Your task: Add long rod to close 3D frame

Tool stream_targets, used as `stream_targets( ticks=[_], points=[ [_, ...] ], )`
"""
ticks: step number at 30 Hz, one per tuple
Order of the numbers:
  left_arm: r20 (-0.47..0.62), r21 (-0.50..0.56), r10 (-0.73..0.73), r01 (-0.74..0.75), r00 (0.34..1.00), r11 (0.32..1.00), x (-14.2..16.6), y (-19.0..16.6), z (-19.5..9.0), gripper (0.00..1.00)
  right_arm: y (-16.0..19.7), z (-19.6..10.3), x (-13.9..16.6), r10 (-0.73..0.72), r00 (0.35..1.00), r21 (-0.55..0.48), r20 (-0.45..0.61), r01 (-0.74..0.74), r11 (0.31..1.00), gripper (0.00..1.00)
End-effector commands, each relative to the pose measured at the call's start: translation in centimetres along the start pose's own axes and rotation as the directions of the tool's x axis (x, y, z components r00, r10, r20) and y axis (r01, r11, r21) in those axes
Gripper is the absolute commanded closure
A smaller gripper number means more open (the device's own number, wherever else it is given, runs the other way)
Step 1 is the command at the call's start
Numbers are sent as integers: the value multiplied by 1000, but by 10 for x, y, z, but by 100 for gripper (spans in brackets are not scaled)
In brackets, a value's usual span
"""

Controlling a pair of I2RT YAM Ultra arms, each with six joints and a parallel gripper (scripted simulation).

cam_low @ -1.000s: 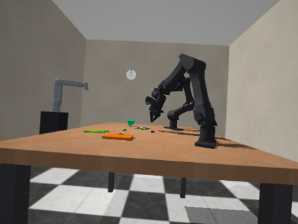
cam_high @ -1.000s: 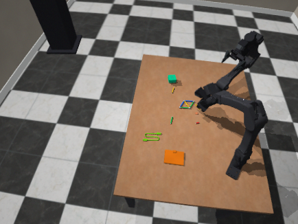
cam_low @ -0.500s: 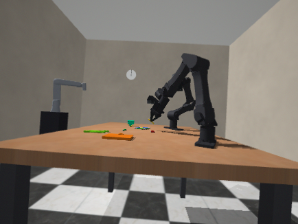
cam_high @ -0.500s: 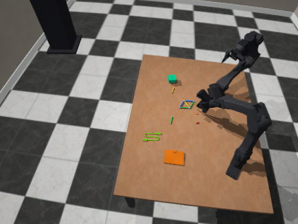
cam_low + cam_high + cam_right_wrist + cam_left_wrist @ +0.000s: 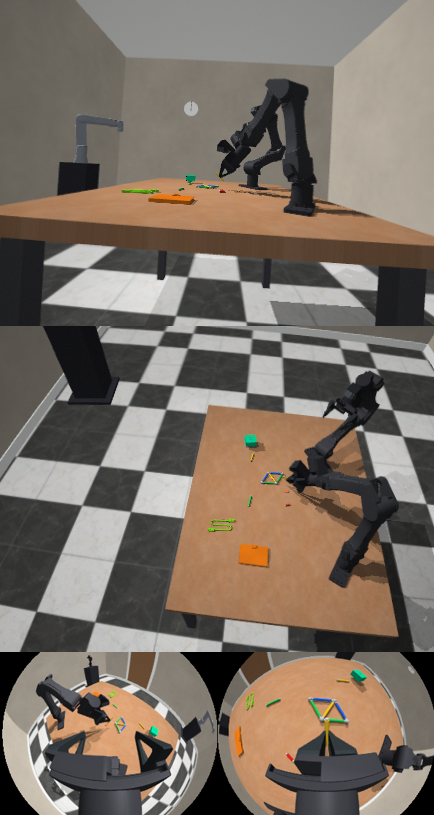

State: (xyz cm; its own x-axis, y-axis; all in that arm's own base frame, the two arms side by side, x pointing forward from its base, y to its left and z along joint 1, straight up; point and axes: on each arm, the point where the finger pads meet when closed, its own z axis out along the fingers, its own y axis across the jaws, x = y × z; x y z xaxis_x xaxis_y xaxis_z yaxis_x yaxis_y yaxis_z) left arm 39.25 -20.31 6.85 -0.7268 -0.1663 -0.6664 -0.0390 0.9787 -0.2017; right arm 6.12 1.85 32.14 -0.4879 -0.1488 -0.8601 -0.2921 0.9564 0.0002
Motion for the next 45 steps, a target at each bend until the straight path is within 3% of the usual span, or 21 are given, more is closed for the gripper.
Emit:
stream_targets(
  ticks=[1, 15, 23, 32, 36, 45],
  points=[
    [104, 22, -54, 52, 993, 998, -15, -7, -9, 100, 0, -2, 0, 1, 1000, 3, -6, -1, 1000, 0],
    [217, 33, -141, 137, 966, 990, -15, -6, -7, 100, 0, -2, 0, 1, 1000, 3, -6, -1, 1000, 0],
    [335, 55, -231, 225, 914, 973, -12, -5, -5, 100, 0, -2, 0, 1, 1000, 3, -6, -1, 1000, 0],
    [378, 65, -262, 257, 888, 964, -7, -5, -4, 100, 0, -2, 0, 1, 1000, 3, -6, -1, 1000, 0],
    [474, 111, -343, 331, 811, 937, -18, -5, -9, 100, 0, -2, 0, 1, 1000, 3, -6, -1, 1000, 0],
    [468, 90, -322, 318, 823, 944, -4, -4, -2, 100, 0, -2, 0, 1, 1000, 3, -6, -1, 1000, 0]
  ],
)
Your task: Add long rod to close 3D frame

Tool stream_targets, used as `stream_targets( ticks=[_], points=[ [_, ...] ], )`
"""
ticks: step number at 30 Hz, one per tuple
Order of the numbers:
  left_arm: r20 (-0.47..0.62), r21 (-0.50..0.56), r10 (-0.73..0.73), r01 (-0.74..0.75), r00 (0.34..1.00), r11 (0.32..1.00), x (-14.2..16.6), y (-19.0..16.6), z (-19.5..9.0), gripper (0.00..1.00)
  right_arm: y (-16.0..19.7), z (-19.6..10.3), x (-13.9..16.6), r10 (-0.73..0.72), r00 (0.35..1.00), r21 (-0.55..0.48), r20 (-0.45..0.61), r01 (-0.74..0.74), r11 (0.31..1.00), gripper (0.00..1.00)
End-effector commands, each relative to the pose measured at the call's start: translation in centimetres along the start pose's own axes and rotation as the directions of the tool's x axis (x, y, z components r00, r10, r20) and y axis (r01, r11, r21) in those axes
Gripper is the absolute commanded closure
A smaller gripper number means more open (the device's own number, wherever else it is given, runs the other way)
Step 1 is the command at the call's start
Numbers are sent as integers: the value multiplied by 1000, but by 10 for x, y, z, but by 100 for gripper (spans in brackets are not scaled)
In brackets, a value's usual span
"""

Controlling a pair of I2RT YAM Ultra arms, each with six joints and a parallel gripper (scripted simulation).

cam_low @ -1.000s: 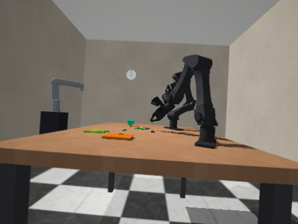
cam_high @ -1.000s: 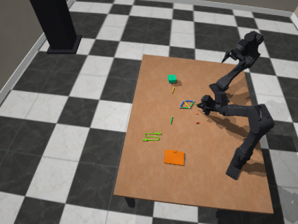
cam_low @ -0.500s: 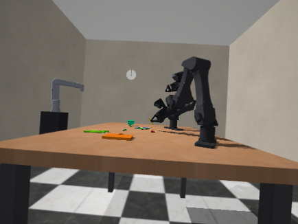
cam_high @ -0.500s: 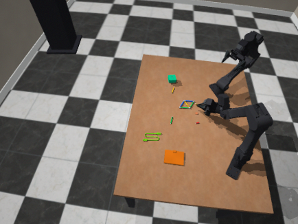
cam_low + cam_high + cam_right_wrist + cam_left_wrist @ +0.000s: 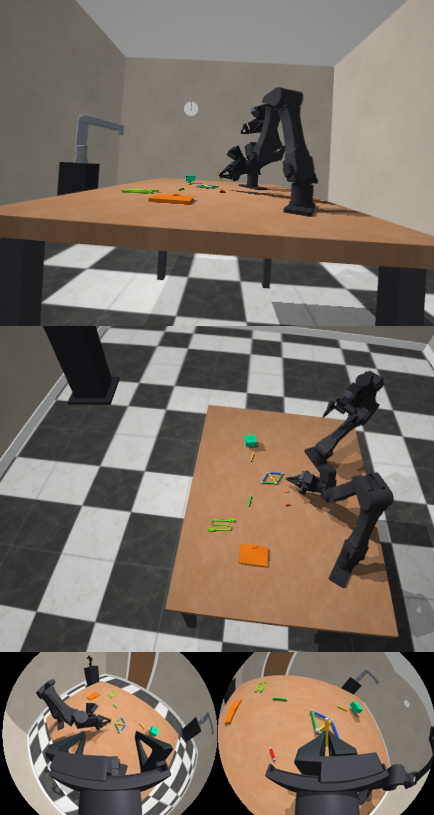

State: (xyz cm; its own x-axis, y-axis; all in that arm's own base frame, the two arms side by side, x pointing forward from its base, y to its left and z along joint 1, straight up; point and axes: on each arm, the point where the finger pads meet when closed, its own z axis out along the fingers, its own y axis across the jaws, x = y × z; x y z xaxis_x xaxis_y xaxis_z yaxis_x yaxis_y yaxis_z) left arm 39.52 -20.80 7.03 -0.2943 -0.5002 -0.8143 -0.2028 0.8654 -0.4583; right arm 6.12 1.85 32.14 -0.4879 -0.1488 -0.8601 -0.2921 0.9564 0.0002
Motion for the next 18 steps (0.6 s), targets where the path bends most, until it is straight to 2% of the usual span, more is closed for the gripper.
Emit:
stream_targets(
  ticks=[1, 14, 18],
  points=[
    [33, 3, -14, 14, 999, 1000, -5, -1, -3, 100, 0, -2, 0, 1, 1000, 3, -6, -1, 1000, 0],
    [37, 7, -20, 20, 999, 1000, -7, -3, -3, 100, 0, -2, 0, 1, 1000, 3, -6, -1, 1000, 0],
    [35, 2, -11, 11, 999, 1000, -9, -6, 5, 100, 0, -2, 0, 1, 1000, 3, -6, -1, 1000, 0]
  ],
)
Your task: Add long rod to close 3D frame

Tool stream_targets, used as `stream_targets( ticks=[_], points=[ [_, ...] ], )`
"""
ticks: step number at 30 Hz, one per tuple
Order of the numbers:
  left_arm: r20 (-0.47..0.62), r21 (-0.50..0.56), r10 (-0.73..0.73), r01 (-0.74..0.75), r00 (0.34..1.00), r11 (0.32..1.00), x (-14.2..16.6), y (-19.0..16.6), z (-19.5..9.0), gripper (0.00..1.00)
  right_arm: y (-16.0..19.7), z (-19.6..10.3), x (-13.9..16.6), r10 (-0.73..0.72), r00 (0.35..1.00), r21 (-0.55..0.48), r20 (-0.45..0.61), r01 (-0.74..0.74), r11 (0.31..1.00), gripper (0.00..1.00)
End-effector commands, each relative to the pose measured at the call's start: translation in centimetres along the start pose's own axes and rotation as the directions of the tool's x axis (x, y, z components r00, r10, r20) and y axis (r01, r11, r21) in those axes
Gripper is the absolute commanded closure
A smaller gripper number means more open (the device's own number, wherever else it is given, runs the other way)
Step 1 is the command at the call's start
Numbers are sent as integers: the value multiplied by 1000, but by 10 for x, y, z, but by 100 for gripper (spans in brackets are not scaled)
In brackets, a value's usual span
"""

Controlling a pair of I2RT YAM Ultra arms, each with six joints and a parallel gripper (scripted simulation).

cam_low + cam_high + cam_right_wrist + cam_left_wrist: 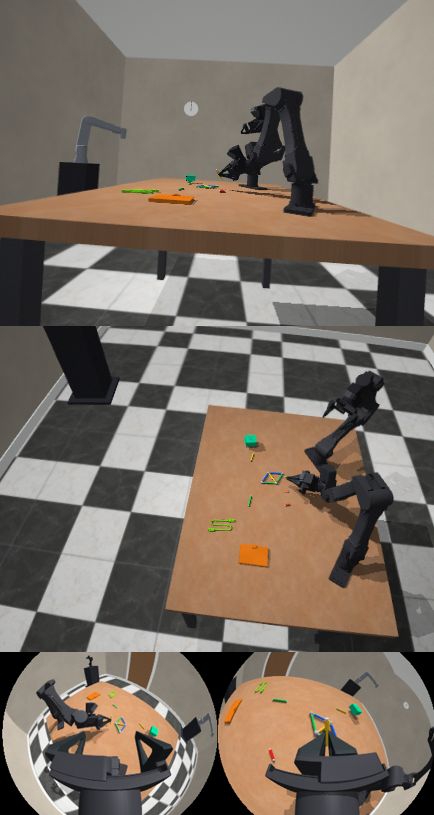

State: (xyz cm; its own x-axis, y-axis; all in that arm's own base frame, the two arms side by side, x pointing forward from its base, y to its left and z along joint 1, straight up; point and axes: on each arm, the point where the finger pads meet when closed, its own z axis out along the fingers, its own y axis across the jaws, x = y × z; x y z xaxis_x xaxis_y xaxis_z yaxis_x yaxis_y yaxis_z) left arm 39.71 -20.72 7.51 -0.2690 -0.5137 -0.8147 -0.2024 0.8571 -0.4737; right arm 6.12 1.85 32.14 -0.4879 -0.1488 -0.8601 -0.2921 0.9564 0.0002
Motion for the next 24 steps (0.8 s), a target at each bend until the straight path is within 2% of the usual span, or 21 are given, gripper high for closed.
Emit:
stream_targets(
  ticks=[1, 5, 17, 24],
  points=[
    [9, -8, 10, -10, 1000, 1000, -3, -4, 7, 100, 0, -2, 0, 1, 1000, 3, -6, -1, 1000, 0],
    [2, -4, 13, -13, 1000, 1000, -2, -7, 13, 100, 0, -2, 0, 1, 1000, 3, -6, -1, 1000, 0],
    [6, -7, 13, -13, 1000, 1000, -3, -31, 54, 100, 0, -2, 0, 1, 1000, 3, -6, -1, 1000, 0],
    [29, -6, -9, 10, 1000, 1000, -9, -35, 60, 100, 0, -2, 0, 1, 1000, 3, -6, -1, 1000, 0]
  ],
)
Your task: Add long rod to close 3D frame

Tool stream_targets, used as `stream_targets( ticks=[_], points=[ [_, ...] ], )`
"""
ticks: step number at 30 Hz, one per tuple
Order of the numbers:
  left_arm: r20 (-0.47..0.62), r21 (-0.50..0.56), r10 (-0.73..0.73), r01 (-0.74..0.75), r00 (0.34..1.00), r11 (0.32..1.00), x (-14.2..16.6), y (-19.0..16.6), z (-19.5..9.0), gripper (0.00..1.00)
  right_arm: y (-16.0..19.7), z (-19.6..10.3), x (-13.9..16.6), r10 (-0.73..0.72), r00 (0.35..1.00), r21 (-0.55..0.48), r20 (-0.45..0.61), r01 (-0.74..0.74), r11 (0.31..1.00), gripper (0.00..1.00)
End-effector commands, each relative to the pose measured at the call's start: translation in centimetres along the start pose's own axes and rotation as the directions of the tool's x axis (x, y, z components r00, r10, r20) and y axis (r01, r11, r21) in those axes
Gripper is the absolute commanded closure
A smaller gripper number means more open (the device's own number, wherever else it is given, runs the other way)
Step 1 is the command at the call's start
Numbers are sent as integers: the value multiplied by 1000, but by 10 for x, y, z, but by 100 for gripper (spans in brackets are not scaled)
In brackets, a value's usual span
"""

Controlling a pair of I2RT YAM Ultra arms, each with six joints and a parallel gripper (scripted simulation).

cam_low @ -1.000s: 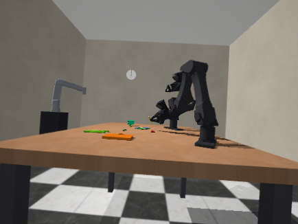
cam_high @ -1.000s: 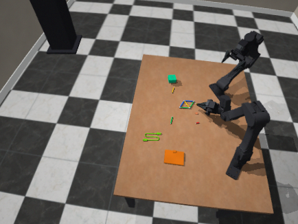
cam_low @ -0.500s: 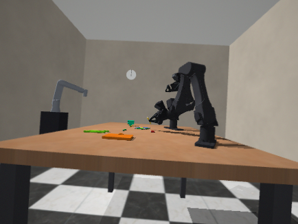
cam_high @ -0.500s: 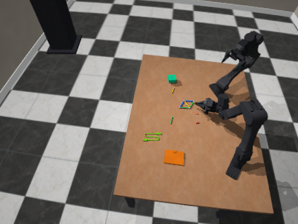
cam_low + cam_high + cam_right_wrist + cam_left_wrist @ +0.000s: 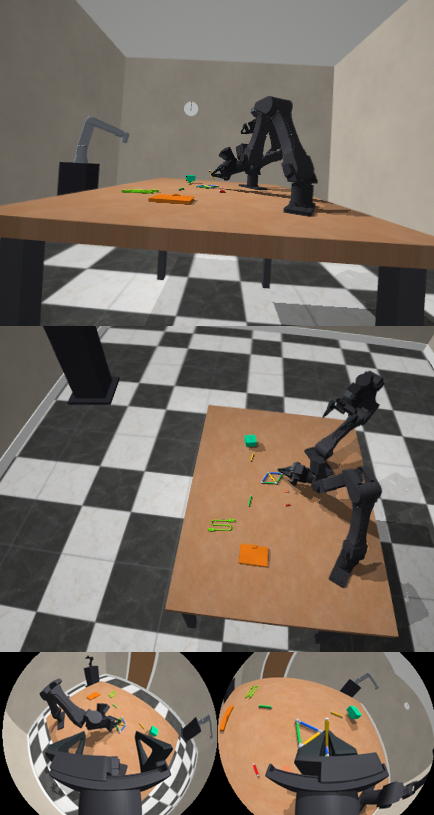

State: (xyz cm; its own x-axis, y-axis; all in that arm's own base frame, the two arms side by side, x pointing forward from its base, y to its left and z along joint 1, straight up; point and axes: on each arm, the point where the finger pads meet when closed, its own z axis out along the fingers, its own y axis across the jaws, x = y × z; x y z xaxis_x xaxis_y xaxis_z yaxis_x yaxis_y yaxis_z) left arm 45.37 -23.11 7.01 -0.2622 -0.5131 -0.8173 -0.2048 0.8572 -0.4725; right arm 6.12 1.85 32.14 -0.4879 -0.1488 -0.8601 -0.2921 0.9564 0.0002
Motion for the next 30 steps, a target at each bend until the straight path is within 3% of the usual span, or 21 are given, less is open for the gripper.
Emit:
stream_targets(
  ticks=[1, 18, 30],
  points=[
    [22, -3, -10, 10, 1000, 1000, -10, -6, 6, 100, 0, -2, 0, 1, 1000, 3, -6, -1, 1000, 0],
    [25, 0, -14, 14, 1000, 1000, -12, -7, 5, 100, 0, -2, 0, 1, 1000, 3, -6, -1, 1000, 0],
    [-6, 10, 6, -6, 1000, 1000, 6, -9, 2, 100, 0, -2, 0, 1, 1000, 3, -6, -1, 1000, 0]
  ],
)
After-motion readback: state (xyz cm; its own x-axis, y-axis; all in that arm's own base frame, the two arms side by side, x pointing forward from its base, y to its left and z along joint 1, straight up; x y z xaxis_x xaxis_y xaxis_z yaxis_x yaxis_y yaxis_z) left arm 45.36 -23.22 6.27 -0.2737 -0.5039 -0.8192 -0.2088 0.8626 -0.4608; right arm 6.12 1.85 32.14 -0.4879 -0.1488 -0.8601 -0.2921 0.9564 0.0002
